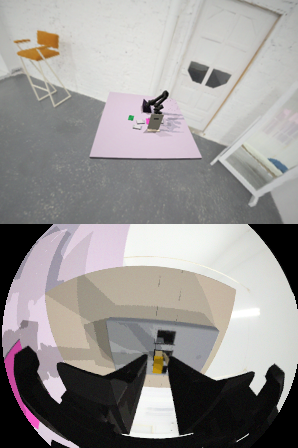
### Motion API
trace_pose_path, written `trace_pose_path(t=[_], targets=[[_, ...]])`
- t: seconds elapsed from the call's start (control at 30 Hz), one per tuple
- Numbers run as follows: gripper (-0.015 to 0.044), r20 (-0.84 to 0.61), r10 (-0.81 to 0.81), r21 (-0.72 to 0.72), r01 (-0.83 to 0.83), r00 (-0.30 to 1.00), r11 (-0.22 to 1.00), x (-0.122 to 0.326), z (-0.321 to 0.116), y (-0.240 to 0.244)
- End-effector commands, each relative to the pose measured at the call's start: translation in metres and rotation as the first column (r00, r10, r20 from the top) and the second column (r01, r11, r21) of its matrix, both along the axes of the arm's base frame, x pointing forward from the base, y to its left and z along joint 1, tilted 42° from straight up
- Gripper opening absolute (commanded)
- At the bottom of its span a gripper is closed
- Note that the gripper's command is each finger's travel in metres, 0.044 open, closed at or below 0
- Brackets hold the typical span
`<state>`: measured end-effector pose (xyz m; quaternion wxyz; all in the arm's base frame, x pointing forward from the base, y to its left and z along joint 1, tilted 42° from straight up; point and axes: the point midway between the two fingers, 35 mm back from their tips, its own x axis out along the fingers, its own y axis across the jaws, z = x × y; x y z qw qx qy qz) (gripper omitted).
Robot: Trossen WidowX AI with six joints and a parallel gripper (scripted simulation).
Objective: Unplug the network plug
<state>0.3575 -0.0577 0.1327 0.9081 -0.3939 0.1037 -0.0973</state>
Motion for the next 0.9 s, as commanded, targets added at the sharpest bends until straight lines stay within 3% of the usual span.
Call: trace_pose_path(t=[0.0,0.37,0.87], targets=[[0.0076,-0.002,-0.003,-0.005,0.003,1.000,1.000,0.0002,-0.0001,-0.0004],[0.0003,-0.002,-0.003,-0.005,0.003,1.000,1.000,0.0002,-0.0001,-0.0004],[0.0000,-0.002,-0.003,-0.005,0.003,1.000,1.000,-0.0051,0.0002,-0.0003]])
